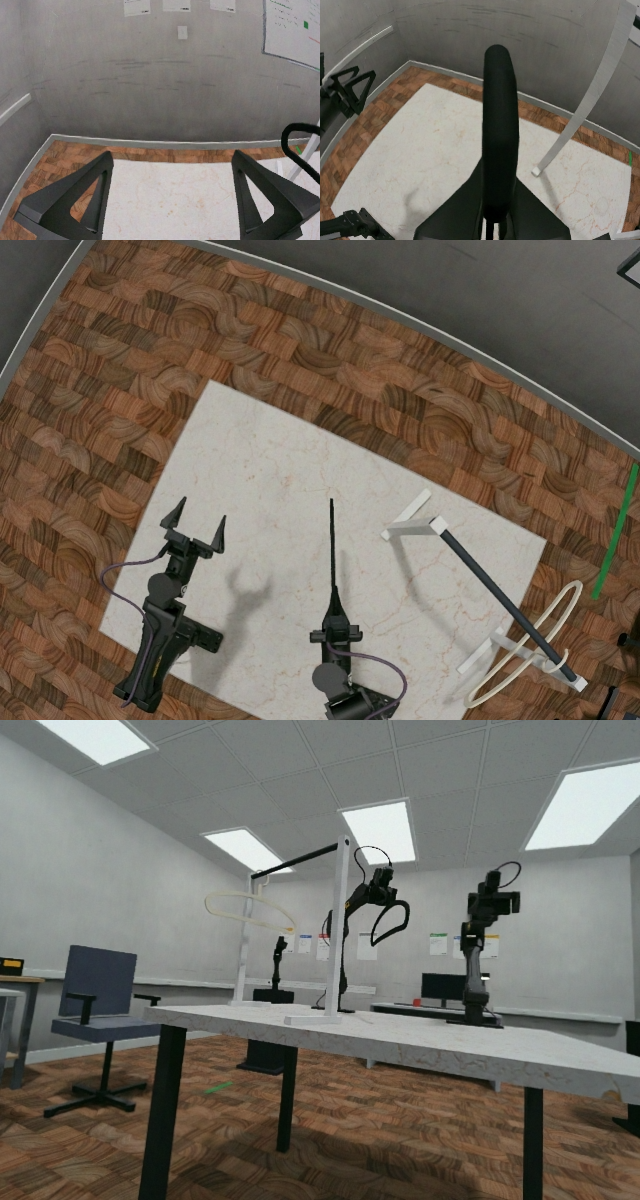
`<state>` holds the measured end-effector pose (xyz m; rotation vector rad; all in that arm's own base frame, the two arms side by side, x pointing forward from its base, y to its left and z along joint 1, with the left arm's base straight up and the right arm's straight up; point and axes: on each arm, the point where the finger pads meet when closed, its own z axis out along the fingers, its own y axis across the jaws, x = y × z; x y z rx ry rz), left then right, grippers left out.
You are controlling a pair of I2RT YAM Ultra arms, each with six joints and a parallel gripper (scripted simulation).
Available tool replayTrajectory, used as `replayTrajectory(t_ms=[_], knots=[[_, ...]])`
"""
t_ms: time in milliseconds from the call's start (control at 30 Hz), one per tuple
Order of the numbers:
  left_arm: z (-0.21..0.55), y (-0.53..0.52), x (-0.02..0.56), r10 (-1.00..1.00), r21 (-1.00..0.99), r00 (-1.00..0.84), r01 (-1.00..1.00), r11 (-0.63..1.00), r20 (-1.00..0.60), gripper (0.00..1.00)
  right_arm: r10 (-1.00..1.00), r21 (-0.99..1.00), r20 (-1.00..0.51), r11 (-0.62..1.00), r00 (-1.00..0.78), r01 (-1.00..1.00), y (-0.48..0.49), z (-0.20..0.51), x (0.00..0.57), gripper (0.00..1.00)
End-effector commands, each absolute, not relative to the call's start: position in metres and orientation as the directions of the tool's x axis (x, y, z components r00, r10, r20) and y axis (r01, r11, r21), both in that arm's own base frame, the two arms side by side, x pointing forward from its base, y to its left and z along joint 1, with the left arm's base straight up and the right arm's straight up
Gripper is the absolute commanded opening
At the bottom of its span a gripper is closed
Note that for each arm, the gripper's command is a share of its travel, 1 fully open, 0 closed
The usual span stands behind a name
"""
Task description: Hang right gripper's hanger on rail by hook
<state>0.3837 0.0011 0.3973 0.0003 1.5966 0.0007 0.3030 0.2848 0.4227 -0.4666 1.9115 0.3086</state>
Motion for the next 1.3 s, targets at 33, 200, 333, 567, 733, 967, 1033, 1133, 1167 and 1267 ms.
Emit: replayTrajectory(t_ms=[33, 200, 333, 567, 733, 967, 1033, 1133, 1167, 1267], knots=[[0.407, 0.001, 0.382, 0.000, 0.000, 0.000, 0.000, 1.000, -1.000, 1.00, -0.158, 0.005, -0.935, 0.890, -0.317, -0.457, 0.283, 0.431, 0.302, 0.00], [0.407, 0.001, 0.382, 0.000, 0.000, 0.000, 0.000, 1.000, -1.000, 1.00, -0.158, 0.005, -0.935, 0.890, -0.317, -0.457, 0.283, 0.431, 0.302, 0.00], [0.407, 0.001, 0.382, 0.000, 0.000, 0.000, 0.000, 1.000, -1.000, 1.00, -0.158, 0.005, -0.935, 0.890, -0.317, -0.457, 0.283, 0.431, 0.302, 0.00], [0.407, 0.001, 0.382, 0.000, 0.000, 0.000, 0.000, 1.000, -1.000, 1.00, -0.160, 0.003, -0.934, 0.890, -0.319, -0.456, 0.283, 0.430, 0.302, 0.08], [0.407, 0.001, 0.382, 0.000, 0.000, 0.000, 0.000, 1.000, -1.000, 1.00, -0.160, 0.003, -0.934, 0.890, -0.319, -0.456, 0.283, 0.431, 0.302, 0.02], [0.407, 0.001, 0.382, 0.000, 0.000, 0.000, 0.000, 1.000, -1.000, 1.00, -0.038, 0.039, -0.904, 0.985, -0.426, -0.171, 0.233, 0.404, 0.287, 0.02], [0.407, 0.001, 0.382, 0.000, 0.000, 0.000, 0.000, 1.000, -1.000, 1.00, 0.009, 0.042, -0.907, 0.997, -0.422, -0.069, 0.214, 0.399, 0.273, 0.02], [0.407, 0.001, 0.382, 0.000, 0.000, 0.000, 0.000, 1.000, -1.000, 1.00, 0.035, 0.053, -0.912, 0.998, -0.408, -0.031, 0.206, 0.403, 0.266, 0.02], [0.407, 0.001, 0.382, 0.000, 0.000, 0.000, 0.000, 1.000, -1.000, 1.00, 0.050, 0.054, -0.917, 0.999, -0.396, 0.001, 0.198, 0.403, 0.261, 0.02], [0.407, 0.001, 0.382, 0.000, 0.000, 0.000, 0.000, 1.000, -1.000, 1.00, 0.074, 0.036, -0.928, 0.993, -0.365, 0.108, 0.165, 0.401, 0.248, 0.02]])
